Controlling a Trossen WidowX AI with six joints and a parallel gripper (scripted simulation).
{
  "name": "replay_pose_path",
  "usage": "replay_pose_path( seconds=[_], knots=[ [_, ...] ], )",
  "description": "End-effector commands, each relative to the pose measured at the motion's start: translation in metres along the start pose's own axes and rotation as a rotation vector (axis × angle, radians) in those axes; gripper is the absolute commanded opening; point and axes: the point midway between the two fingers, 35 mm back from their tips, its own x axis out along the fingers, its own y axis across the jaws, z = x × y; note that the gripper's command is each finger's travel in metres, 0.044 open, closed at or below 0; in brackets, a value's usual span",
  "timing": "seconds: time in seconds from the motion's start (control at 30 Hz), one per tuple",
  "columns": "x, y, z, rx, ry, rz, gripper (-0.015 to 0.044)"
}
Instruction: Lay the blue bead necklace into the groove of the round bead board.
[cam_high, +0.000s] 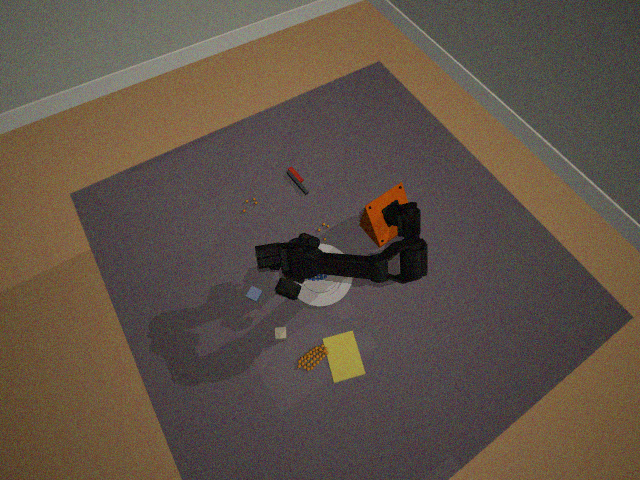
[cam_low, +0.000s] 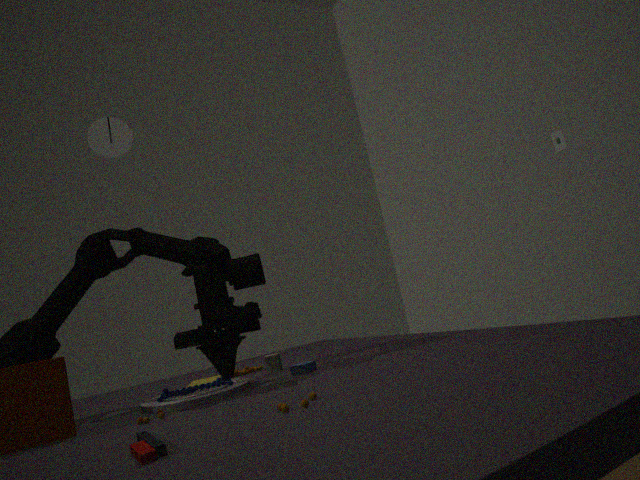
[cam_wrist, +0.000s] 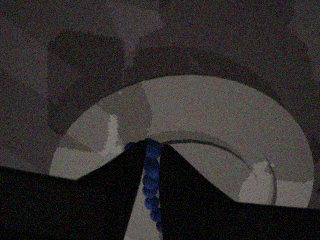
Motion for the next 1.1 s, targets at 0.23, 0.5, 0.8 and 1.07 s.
replay_pose_path(
  seconds=[0.23,0.5,0.8,1.07],
  knots=[
    [0.0063,-0.0020,0.0032,0.000,0.002,-0.006,0.0000],
    [0.0098,-0.0021,0.0031,0.000,0.002,-0.006,0.0000],
    [0.0098,-0.0021,0.0031,0.000,0.002,-0.006,0.0000],
    [0.0098,-0.0021,0.0031,0.000,0.002,-0.006,0.0000]
  ],
)
